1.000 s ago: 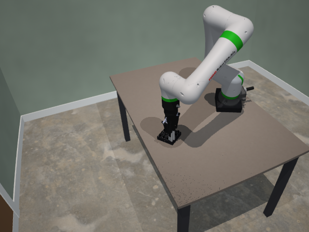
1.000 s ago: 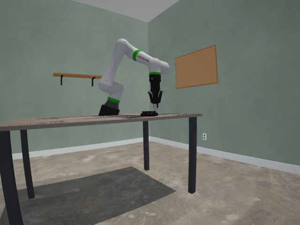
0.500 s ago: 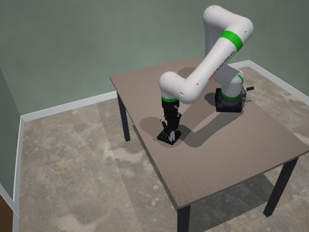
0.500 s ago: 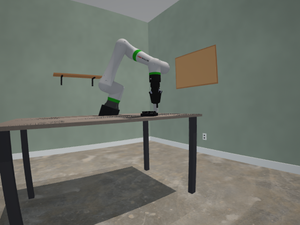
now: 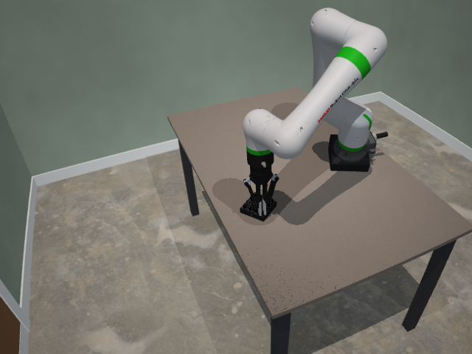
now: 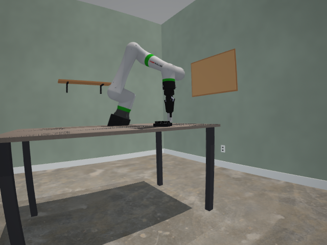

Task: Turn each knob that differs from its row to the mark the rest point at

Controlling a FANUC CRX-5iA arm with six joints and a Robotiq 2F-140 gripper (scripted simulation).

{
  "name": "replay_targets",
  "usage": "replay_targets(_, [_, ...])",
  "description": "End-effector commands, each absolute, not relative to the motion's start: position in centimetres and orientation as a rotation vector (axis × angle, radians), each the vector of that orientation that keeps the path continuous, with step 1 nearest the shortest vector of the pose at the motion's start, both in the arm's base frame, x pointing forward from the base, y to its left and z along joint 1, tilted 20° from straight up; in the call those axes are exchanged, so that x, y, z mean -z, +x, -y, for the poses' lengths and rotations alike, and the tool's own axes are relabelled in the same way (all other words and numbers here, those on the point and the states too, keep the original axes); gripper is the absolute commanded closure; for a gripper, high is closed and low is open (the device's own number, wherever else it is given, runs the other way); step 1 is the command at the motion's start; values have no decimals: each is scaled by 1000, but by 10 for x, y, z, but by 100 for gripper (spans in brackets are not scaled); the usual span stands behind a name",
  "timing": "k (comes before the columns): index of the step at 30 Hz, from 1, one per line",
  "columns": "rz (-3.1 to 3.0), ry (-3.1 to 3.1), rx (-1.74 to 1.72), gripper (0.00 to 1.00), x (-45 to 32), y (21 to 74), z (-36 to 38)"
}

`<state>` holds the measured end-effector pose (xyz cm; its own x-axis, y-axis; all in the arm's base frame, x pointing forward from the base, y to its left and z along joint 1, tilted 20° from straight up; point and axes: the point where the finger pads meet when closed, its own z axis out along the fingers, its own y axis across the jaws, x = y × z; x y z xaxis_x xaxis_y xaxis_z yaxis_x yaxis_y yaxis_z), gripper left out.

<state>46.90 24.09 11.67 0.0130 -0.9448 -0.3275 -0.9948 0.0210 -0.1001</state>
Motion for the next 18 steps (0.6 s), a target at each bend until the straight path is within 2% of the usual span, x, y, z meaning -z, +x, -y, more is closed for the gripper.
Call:
replay_targets(1, [-2160,-1841,-254,95,-117,469,-241])
replay_targets(18, [-2467,-1458,-326,95,-117,469,-241])
